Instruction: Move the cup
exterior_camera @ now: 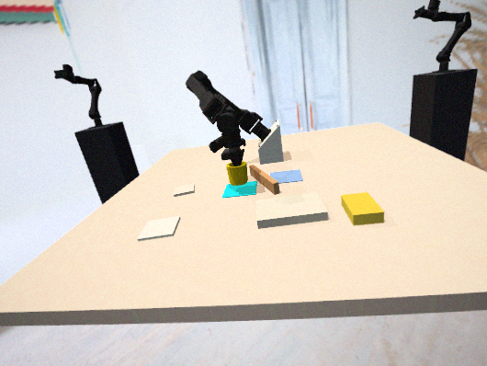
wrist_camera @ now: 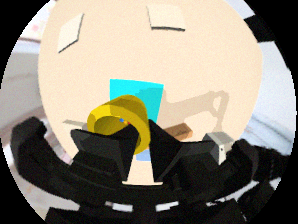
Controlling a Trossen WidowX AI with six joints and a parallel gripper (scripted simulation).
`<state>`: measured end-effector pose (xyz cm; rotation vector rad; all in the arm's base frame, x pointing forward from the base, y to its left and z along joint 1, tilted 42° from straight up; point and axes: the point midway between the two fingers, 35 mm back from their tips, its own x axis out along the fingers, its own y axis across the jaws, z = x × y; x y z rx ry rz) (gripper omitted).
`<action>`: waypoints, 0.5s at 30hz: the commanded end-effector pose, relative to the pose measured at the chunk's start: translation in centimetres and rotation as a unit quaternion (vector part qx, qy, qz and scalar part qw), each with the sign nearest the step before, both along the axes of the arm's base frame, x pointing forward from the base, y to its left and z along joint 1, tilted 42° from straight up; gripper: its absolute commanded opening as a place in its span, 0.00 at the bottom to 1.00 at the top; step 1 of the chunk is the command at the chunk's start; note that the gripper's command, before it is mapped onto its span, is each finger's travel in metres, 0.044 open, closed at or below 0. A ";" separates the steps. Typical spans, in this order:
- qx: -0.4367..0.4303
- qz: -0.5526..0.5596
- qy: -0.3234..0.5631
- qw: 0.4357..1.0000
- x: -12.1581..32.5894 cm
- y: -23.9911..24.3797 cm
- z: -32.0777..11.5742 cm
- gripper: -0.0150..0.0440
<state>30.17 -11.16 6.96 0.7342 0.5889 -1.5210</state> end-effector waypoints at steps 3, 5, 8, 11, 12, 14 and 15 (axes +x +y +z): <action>-0.002 -0.001 0.009 1.000 -0.4 -0.8 -1.1 0.25; -0.002 -0.001 0.009 1.000 -0.4 -1.0 -1.3 0.25; -0.003 -0.001 0.009 1.000 -0.5 -1.3 -1.6 0.25; -0.003 -0.001 0.009 1.000 -0.5 -1.4 -1.7 0.25; -0.003 -0.001 0.009 1.000 -0.5 -1.4 -1.7 0.25; -0.003 -0.001 0.009 1.000 -0.5 -1.4 -1.7 0.25; -0.003 -0.001 0.009 1.000 -0.5 -1.4 -1.7 0.25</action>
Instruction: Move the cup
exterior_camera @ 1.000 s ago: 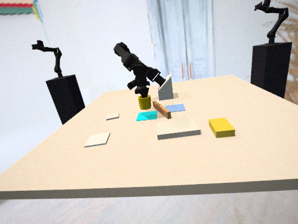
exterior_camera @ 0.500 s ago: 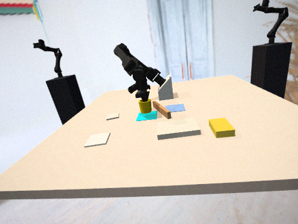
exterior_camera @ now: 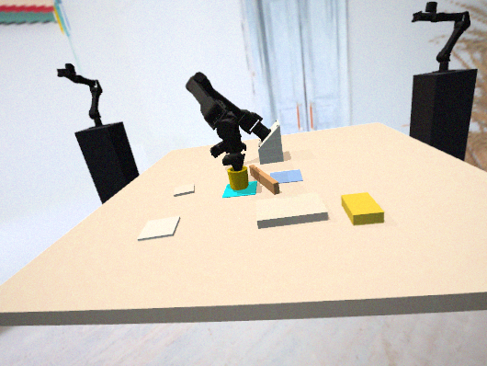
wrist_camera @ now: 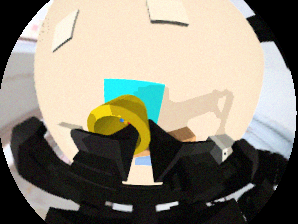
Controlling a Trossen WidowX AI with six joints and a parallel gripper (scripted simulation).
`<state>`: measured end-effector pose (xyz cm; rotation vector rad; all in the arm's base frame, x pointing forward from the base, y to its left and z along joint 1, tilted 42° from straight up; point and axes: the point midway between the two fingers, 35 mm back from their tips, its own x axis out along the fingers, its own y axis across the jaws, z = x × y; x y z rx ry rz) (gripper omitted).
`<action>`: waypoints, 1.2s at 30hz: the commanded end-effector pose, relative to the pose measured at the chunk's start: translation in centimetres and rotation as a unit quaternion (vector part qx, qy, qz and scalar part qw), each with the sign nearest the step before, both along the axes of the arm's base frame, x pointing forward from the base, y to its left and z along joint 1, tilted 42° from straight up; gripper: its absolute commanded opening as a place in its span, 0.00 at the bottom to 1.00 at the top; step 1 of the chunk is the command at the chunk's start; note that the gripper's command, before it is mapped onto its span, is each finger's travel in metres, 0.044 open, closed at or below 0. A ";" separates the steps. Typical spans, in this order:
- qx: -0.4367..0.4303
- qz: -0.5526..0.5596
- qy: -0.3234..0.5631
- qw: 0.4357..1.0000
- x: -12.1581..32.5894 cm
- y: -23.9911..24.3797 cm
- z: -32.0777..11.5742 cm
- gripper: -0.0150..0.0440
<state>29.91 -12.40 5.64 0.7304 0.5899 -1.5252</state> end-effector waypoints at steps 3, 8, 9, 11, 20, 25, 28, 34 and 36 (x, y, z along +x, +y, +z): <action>0.000 0.000 0.000 1.000 0.0 0.0 0.0 0.25; 0.000 0.000 0.000 1.000 0.0 0.0 0.0 0.25; 0.000 0.000 0.000 1.000 0.0 0.0 0.0 0.25; 0.000 0.000 0.000 1.000 0.0 0.0 0.0 0.25; 0.000 0.000 0.000 1.000 0.0 0.0 0.0 0.50; 0.000 0.000 0.000 1.000 0.0 0.0 0.0 0.50; 0.000 0.000 0.001 1.000 0.0 0.1 0.1 0.50; 0.001 0.000 0.002 1.000 0.1 0.7 0.7 0.50; 0.001 0.000 0.002 1.000 0.1 1.0 0.9 0.50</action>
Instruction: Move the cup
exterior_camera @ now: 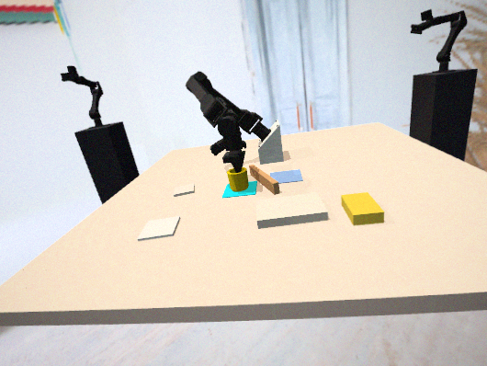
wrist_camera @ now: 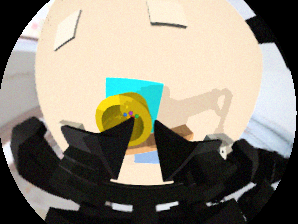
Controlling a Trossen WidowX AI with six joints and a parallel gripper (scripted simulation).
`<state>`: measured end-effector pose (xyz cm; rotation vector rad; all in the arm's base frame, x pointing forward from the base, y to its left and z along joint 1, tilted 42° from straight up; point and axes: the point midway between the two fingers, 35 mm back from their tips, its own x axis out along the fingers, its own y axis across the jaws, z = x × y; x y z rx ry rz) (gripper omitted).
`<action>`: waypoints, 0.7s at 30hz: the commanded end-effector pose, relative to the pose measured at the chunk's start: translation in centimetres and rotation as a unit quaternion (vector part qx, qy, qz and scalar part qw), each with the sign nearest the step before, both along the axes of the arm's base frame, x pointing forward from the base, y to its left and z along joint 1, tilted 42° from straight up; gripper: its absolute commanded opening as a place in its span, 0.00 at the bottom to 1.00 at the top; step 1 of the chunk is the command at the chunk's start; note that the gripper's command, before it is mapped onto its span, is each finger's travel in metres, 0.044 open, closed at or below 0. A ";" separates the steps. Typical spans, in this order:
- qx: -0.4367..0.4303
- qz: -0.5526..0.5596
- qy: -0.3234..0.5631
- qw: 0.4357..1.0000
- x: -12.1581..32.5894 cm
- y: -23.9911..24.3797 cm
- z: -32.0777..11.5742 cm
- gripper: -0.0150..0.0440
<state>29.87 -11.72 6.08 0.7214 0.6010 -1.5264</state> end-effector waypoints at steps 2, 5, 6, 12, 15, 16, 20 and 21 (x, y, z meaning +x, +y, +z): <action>0.000 -0.002 -0.003 1.000 0.2 0.5 0.7 0.50; 0.000 -0.002 -0.003 1.000 0.2 0.8 1.0 0.50; 0.000 -0.002 -0.003 1.000 0.2 0.9 1.1 0.50; 0.000 -0.002 -0.001 1.000 0.2 1.6 1.7 0.50; 0.000 -0.002 -0.001 1.000 0.2 1.9 2.0 0.50; 0.000 -0.002 -0.001 1.000 0.2 2.0 2.1 0.50; 0.000 -0.002 0.000 1.000 0.2 2.4 2.5 0.50; 0.000 -0.002 0.000 1.000 0.2 2.6 2.6 0.50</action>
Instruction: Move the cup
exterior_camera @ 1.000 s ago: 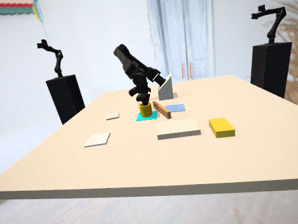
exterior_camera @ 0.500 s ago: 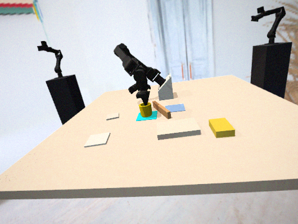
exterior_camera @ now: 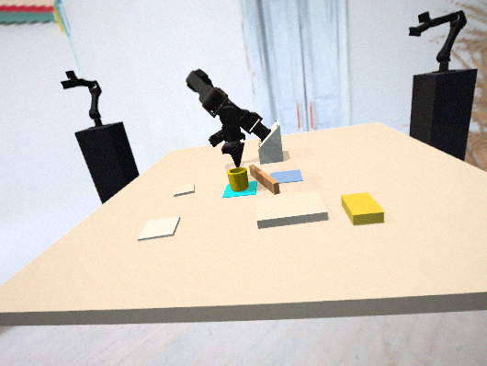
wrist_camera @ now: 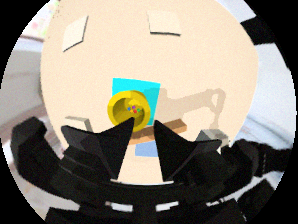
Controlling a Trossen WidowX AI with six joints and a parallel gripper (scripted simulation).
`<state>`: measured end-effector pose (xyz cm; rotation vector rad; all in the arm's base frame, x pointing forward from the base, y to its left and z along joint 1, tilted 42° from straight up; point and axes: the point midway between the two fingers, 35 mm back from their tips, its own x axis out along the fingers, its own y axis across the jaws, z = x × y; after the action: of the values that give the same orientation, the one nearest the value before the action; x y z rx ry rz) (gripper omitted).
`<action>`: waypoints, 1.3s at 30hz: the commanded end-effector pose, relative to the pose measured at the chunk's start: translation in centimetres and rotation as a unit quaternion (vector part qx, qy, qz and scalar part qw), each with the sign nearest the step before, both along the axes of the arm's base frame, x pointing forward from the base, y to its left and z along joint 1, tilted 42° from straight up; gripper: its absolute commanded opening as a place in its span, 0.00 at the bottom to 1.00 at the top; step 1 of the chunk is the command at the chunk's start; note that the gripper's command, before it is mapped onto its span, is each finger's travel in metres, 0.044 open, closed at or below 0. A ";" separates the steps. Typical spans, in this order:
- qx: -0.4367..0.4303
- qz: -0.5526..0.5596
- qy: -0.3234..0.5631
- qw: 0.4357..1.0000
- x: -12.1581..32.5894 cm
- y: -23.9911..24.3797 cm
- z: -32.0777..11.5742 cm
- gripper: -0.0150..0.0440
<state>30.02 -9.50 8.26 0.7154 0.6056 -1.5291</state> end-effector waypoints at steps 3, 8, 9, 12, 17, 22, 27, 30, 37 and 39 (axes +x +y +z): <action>0.000 -0.002 -0.002 1.000 0.0 0.7 0.7 0.50; -0.001 0.000 0.001 1.000 0.0 0.6 0.5 0.59; -0.001 0.000 0.001 1.000 0.0 0.6 0.5 0.64; -0.001 0.000 0.001 1.000 0.0 0.6 0.5 0.77; 0.000 0.000 0.000 1.000 0.0 0.9 0.8 0.99; 0.001 0.000 0.000 1.000 0.2 2.1 2.0 1.00; 0.001 -0.001 -0.001 1.000 0.3 3.4 3.5 1.00; 0.001 -0.001 -0.001 1.000 0.3 4.1 4.3 1.00; -0.001 0.002 -0.003 1.000 0.3 4.6 5.0 1.00; -0.001 0.002 -0.003 1.000 0.3 4.6 5.0 1.00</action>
<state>30.40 -4.74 13.36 0.7184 0.5999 -1.5205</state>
